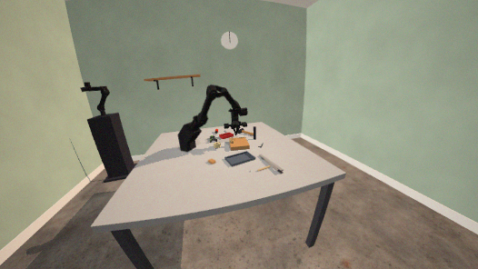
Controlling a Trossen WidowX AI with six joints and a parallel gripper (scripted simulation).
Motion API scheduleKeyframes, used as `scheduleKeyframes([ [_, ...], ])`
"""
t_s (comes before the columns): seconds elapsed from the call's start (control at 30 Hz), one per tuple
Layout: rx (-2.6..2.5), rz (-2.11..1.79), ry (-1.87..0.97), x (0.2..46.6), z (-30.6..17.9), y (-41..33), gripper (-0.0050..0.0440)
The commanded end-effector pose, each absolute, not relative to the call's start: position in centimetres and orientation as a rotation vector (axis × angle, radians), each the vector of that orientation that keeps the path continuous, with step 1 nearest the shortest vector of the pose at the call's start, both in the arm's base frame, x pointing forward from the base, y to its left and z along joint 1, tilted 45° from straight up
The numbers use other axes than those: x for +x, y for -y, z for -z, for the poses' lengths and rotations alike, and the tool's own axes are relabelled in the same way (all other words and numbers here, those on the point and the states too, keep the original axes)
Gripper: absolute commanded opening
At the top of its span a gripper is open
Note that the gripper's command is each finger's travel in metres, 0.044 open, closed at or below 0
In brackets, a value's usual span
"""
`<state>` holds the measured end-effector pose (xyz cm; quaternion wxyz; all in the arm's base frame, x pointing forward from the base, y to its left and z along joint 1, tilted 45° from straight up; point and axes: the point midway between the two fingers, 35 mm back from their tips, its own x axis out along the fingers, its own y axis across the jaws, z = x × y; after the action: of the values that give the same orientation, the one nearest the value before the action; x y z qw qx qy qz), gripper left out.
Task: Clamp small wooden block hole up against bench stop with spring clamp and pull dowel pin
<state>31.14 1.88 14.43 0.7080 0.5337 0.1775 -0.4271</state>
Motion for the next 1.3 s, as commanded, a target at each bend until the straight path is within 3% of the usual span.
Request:
scheduleKeyframes([
  [0.0, 1.179, 0.957, -0.403, 31.5, -13.7, -1.6, 0.0000],
  [1.27, 1.179, 0.957, -0.402, 34.2, -10.2, 0.5, 0.0000],
])
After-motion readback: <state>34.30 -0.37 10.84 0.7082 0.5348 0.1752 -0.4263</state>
